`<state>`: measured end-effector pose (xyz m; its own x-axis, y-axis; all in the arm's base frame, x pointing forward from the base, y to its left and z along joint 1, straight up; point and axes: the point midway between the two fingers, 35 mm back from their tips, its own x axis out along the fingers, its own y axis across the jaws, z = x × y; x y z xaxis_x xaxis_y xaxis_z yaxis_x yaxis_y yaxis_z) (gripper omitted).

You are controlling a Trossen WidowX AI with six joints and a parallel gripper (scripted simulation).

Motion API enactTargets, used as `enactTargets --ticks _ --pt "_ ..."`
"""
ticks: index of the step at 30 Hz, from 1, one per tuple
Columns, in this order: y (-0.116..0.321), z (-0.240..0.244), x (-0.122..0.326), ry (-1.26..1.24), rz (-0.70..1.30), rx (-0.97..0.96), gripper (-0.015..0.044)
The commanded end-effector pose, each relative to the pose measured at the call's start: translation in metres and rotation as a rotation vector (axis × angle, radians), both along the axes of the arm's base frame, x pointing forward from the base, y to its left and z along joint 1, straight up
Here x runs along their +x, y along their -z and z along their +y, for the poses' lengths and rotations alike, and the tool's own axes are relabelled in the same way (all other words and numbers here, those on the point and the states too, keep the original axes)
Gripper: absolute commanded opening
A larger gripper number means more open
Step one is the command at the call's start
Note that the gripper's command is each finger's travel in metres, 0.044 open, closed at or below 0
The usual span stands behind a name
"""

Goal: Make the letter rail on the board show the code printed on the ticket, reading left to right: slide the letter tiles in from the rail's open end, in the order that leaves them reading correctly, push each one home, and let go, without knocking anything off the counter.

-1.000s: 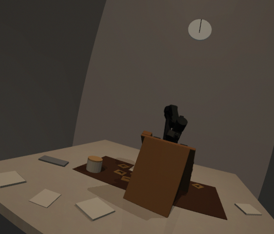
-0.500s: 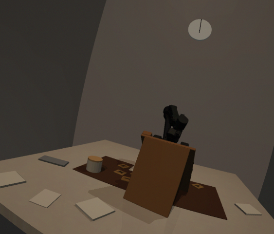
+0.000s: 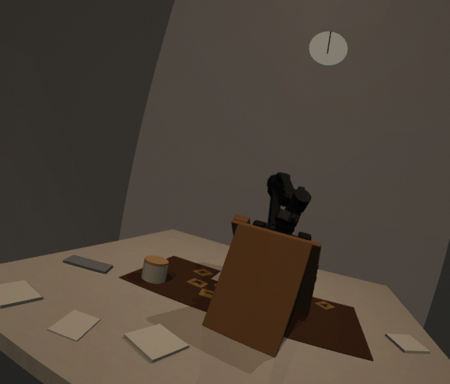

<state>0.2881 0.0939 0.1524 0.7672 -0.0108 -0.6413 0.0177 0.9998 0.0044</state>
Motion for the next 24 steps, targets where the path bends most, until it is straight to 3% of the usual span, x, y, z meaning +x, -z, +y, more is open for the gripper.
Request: enactTargets --ticks 1,24 --pt "-0.0024 -0.0002 -0.0023 0.005 -0.005 0.002 0.0295" --pt "-0.0081 0.0004 -0.0118 0.005 -0.004 0.002 0.0295"
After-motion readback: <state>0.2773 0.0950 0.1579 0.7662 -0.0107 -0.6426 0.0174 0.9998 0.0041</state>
